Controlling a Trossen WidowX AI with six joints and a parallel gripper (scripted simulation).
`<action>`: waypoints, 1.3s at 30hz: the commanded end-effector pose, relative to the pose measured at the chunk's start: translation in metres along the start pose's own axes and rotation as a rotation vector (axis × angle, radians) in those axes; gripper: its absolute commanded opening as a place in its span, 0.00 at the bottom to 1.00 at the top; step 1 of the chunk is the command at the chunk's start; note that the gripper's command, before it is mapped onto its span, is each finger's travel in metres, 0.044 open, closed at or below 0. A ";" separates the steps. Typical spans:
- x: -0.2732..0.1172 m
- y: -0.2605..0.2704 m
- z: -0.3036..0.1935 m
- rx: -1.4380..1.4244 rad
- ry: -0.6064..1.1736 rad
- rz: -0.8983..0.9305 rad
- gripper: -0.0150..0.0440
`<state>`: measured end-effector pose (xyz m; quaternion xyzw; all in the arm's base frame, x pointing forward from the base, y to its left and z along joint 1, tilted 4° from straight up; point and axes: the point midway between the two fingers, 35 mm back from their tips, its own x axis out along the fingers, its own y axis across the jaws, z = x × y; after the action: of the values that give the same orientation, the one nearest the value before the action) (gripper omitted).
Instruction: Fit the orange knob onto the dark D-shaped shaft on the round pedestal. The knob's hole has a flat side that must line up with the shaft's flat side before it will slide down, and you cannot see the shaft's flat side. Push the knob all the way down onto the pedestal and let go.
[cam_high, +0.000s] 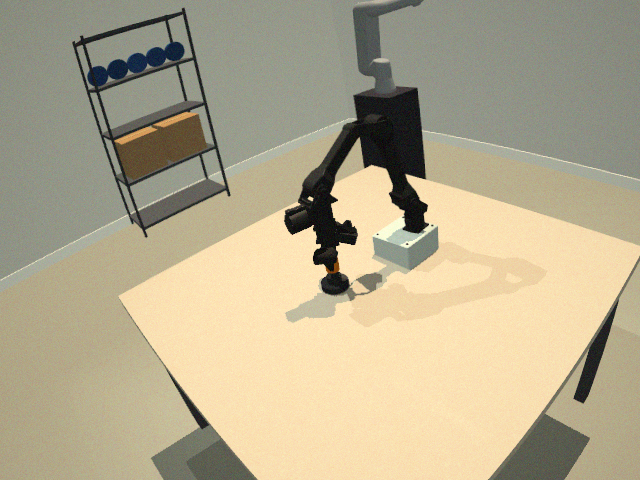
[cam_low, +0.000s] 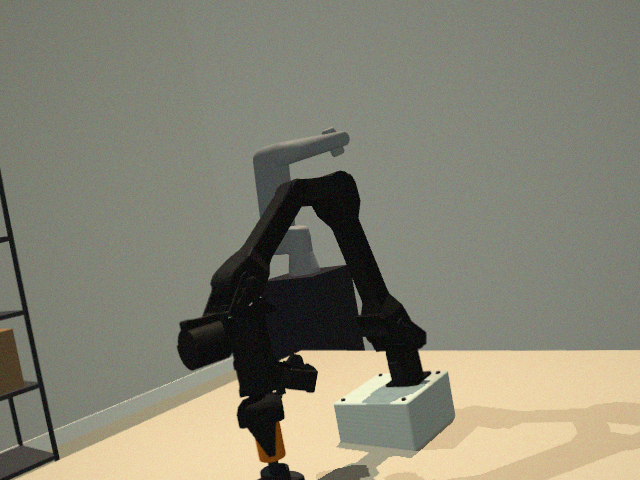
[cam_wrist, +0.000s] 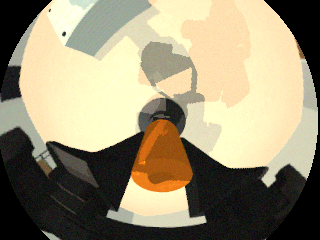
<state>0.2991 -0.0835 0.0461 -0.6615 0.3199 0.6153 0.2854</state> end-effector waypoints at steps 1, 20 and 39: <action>-0.004 -0.003 -0.004 -0.071 0.008 -0.009 0.25; 0.000 -0.003 -0.004 -0.071 0.008 -0.009 0.25; 0.001 0.001 0.000 -0.281 0.009 -0.007 0.25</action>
<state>0.2991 -0.0838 0.0466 -0.6965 0.2339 0.6500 0.1940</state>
